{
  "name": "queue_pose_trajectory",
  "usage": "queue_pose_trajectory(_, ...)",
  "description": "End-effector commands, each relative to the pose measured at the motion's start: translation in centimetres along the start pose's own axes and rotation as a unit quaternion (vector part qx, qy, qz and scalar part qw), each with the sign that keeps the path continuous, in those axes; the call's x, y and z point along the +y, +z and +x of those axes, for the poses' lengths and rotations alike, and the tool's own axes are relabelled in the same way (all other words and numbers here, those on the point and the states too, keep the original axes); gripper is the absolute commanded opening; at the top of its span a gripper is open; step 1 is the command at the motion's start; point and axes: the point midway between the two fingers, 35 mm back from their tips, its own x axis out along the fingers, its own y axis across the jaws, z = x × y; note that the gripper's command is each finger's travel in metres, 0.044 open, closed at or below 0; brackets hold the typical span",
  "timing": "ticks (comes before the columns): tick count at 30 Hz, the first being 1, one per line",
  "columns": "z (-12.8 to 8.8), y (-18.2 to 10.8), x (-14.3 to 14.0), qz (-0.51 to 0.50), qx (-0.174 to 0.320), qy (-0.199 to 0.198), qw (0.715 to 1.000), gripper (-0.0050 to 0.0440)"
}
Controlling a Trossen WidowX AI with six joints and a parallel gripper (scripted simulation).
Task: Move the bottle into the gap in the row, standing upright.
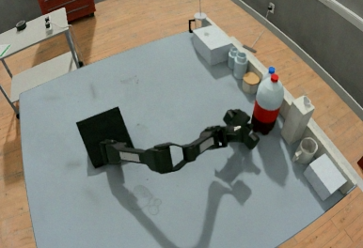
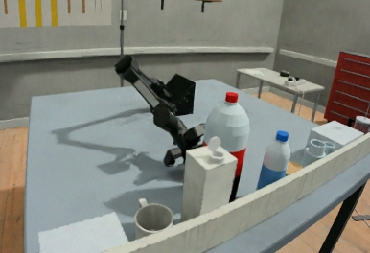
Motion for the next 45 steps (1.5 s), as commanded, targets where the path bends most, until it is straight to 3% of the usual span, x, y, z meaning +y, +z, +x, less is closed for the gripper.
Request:
queue_pose_trajectory(1,0.3,0.7,-0.5,0.001,-0.004,-0.007,1.0,-0.005)
queue_pose_trajectory(45,1.7,1.4,-0.7,0.001,-0.005,-0.007,1.0,-0.005)
